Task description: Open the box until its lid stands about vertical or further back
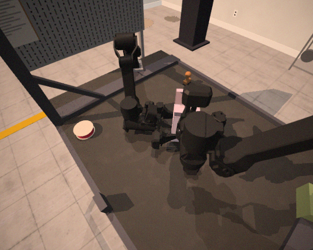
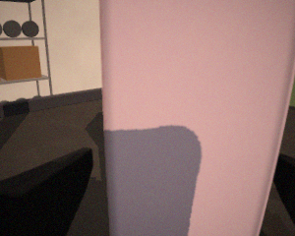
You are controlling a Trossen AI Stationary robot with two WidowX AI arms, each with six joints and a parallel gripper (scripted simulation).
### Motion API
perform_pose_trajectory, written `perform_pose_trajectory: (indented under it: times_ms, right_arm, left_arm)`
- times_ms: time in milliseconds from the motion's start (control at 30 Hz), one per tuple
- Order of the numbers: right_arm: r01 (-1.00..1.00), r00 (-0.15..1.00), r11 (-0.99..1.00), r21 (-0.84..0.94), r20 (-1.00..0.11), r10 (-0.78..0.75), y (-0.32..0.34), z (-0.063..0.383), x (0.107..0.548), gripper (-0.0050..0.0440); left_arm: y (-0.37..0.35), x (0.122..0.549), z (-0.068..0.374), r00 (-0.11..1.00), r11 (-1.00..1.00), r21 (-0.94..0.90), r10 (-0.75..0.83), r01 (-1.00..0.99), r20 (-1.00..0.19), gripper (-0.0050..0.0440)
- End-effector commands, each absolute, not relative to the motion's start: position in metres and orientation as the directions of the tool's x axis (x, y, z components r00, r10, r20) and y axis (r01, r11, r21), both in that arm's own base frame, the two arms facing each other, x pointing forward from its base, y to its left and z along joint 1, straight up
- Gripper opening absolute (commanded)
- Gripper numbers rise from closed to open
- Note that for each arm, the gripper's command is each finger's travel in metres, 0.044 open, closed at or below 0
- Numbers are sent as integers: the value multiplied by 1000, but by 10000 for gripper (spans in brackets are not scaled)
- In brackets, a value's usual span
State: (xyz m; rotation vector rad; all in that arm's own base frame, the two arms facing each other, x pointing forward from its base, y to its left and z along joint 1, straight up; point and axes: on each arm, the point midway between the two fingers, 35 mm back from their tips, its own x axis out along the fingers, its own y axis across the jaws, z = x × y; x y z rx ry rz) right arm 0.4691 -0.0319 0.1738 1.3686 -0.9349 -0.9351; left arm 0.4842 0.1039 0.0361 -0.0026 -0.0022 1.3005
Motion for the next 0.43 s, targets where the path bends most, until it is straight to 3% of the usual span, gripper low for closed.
perform_pose_trajectory:
  times_ms: [0,233,400]
  right_arm:
    - [-40,358,-16,999,0,-934,-32,187,468,440]
    - [-40,358,-16,999,0,-934,-32,187,468,440]
    - [-40,358,-16,999,0,-934,-32,187,468,440]
  left_arm:
    - [68,478,50,272,272,-36,962,-961,4,440]
    - [47,471,51,272,271,-37,962,-962,2,440]
    - [49,475,83,284,284,-37,959,-958,3,440]
